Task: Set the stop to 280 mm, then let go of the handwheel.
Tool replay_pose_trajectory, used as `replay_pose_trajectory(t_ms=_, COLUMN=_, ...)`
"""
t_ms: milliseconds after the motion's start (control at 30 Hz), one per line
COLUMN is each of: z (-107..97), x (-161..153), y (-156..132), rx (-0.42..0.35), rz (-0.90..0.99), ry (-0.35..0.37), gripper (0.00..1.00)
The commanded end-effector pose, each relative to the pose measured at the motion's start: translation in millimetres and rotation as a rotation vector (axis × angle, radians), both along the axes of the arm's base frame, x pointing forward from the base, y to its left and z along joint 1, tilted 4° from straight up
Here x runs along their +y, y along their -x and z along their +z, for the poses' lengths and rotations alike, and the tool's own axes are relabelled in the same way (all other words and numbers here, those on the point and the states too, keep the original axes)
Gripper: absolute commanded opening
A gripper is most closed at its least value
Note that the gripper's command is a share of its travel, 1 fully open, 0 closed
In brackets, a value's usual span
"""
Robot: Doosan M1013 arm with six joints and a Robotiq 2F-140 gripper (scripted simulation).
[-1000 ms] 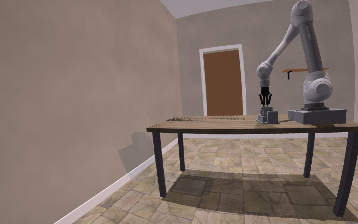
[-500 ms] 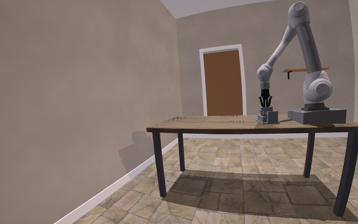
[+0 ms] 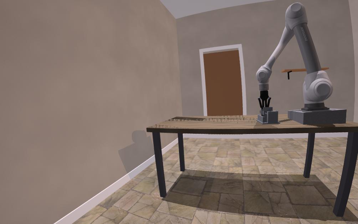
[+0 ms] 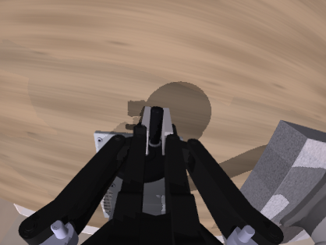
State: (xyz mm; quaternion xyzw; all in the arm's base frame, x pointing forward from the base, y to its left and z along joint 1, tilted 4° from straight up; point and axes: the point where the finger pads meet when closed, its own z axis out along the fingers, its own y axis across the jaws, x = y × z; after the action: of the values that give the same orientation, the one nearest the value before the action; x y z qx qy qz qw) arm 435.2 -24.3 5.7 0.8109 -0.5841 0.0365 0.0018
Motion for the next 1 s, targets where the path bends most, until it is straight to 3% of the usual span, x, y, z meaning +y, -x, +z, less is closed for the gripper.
replay_pose_trajectory(t_ms=0, z=-1.0, x=0.6, y=-2.0, rx=-0.001, rz=0.000, ry=0.000, gripper=0.04)
replay_pose_trajectory(t_ms=567, z=-1.8, x=7.7, y=-23.4, rx=-0.001, rz=0.000, ry=0.000, gripper=0.04)
replay_pose_trajectory(t_ms=967, z=10.6, x=12.9, y=-36.5, rx=-0.001, rz=0.000, ry=0.000, gripper=0.04)
